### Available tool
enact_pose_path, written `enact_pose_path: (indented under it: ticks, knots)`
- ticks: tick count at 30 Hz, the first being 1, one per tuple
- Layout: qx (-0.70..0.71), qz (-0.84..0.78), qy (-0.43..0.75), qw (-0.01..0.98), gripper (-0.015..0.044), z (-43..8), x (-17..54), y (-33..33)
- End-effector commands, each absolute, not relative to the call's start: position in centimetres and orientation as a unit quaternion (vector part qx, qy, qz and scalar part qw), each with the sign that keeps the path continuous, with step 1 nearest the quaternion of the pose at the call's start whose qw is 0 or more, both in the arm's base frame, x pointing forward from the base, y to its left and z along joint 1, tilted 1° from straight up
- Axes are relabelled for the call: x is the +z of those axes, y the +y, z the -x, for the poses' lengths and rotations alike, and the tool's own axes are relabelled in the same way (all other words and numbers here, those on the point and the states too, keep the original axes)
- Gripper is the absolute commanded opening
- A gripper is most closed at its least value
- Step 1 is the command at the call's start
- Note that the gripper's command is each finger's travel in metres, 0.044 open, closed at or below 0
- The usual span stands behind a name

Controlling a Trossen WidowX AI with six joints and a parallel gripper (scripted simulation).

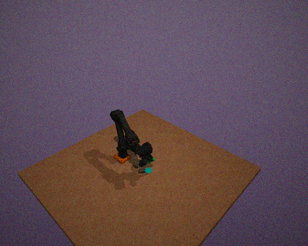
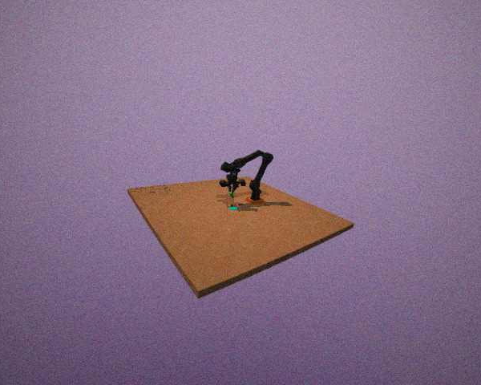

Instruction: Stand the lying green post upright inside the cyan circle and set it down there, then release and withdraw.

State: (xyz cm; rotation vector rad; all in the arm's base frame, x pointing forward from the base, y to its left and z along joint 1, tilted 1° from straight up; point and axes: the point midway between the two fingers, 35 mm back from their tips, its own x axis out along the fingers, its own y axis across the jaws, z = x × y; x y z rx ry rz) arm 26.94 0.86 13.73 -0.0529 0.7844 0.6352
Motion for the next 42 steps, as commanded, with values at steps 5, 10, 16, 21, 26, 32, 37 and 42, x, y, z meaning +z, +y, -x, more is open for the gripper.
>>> enact_pose_path:
  ticks: [5, 10, 16, 21, 26, 32, 37, 42]
  knots:
    - [0.31, 0.019, 0.347, 0.885, 0.0023, -26.86, 13.86, 0.72]
    - [0.312, 0.015, 0.331, 0.89, 0.0023, -26.8, 13.91, 0.6]
    - [0.314, 0.011, 0.312, 0.897, 0.0023, -26.71, 13.99, 0.46]
    - [0.316, 0.008, 0.296, 0.901, 0.0023, -26.61, 14.06, 0.34]
    - [0.318, 0.006, 0.279, 0.906, 0.0023, -26.49, 14.13, 0.23]
    - [0.321, 0.003, 0.26, 0.911, 0.0023, -26.31, 14.23, 0.1]
    - [0.322, 0.002, 0.243, 0.915, 0.0023, -26.15, 14.31, -0.01]
    - [0.324, 0.001, 0.227, 0.918, 0.0023, -25.96, 14.39, -0.11]
